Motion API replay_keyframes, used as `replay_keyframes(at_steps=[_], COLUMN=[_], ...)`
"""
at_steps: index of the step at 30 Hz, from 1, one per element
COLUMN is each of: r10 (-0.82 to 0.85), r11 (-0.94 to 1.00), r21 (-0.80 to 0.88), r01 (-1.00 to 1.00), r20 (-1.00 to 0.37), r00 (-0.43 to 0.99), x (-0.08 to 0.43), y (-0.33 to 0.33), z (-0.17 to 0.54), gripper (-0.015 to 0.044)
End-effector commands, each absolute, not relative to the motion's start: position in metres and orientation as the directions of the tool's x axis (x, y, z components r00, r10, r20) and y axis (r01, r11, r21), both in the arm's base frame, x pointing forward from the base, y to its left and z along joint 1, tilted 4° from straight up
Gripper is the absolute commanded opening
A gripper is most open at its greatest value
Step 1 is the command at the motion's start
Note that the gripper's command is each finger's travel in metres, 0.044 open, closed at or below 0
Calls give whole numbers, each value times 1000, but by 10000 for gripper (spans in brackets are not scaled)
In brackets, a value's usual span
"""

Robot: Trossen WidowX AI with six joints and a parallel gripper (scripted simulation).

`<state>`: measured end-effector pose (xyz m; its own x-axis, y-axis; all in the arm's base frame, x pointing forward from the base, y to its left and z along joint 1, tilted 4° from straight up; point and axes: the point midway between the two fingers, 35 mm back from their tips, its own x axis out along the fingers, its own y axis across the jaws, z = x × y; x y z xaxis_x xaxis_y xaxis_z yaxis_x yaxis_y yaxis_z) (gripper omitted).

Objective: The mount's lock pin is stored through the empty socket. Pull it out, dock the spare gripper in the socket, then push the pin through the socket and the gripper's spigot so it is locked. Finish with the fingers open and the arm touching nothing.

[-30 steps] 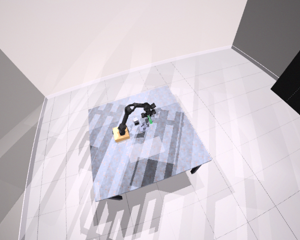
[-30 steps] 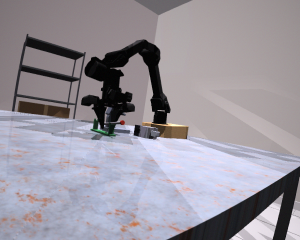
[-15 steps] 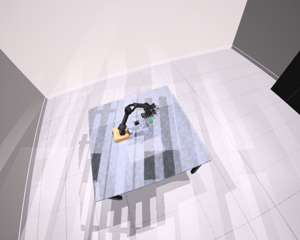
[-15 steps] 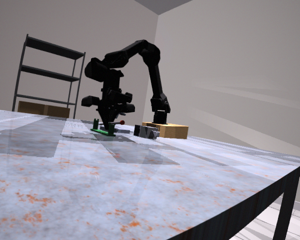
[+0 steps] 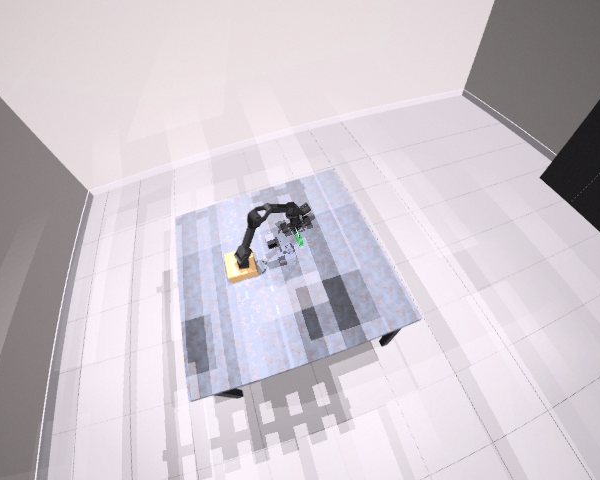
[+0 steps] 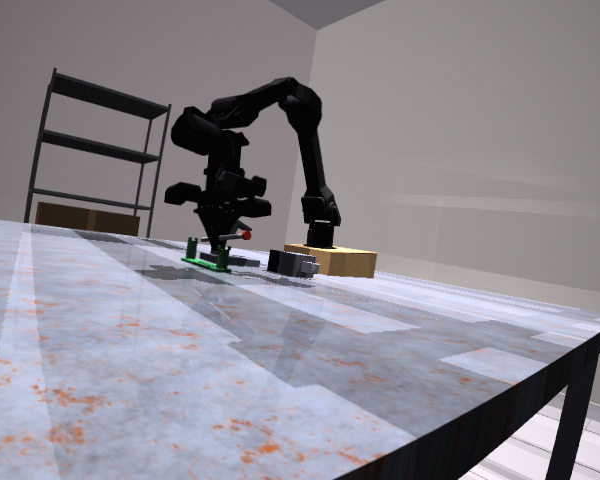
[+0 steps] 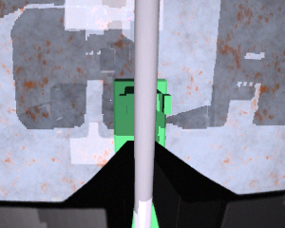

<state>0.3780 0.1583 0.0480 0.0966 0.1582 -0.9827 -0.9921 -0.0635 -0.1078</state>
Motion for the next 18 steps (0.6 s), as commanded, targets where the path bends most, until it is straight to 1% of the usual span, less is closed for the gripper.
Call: replay_keyframes(at_steps=[1,12,18], r10=[158,158,156], r11=[-63,-64,-63], r21=[-108,-109,-108], r01=[-992,-992,-992], r20=[-983,-983,-983], r00=[96,97,98], x=[377,377,379], y=[158,158,141], z=[56,58,63], gripper=[0,0,0])
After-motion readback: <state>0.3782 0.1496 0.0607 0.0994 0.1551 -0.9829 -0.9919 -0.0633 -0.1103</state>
